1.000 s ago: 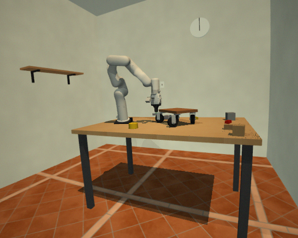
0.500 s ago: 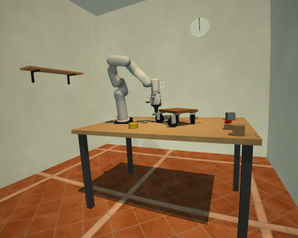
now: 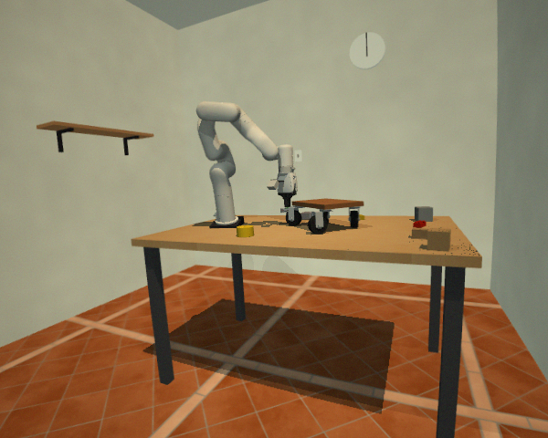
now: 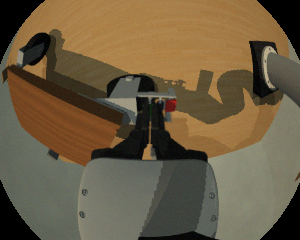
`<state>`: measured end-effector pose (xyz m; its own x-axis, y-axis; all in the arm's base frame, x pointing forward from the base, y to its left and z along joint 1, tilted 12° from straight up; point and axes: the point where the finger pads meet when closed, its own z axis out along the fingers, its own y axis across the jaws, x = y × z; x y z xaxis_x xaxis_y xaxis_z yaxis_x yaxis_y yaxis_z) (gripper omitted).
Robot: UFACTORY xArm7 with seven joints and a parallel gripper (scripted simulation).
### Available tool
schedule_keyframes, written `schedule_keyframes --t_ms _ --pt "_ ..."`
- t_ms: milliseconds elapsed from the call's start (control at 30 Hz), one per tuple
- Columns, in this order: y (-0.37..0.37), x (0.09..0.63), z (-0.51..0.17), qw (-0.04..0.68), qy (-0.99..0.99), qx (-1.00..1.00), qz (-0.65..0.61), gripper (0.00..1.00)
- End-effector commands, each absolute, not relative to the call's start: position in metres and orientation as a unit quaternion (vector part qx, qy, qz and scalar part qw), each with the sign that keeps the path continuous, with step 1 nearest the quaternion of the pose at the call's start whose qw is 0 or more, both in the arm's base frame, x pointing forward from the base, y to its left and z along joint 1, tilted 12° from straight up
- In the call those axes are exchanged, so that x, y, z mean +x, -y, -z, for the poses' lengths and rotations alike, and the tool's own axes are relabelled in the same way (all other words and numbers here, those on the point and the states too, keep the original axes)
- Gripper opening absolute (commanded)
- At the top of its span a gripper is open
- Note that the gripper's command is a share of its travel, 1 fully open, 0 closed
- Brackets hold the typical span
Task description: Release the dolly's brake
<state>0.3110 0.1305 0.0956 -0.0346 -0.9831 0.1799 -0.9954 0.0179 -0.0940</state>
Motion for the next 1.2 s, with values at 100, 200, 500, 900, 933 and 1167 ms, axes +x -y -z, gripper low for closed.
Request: schedule_keyframes --t_ms 100,200,500,900,933,1167 --pt "-0.1318 0.3129 -0.0968 0.03 0.713 0.694 -0.097 0.0" --pt "-0.1318 0.3129 -0.0968 0.03 0.713 0.694 -0.097 0.0" --pt "-0.1318 0.3129 -0.0968 0.03 0.713 0.694 -0.097 0.0" --pt "-0.1317 0.313 -0.0961 0.03 0.713 0.694 -0.097 0.0" --pt "-0.1316 0.313 -0.0959 0.03 0.713 0.694 -0.097 0.0" --pt "-0.1312 0.3132 -0.0935 0.03 0.713 0.694 -0.097 0.0"
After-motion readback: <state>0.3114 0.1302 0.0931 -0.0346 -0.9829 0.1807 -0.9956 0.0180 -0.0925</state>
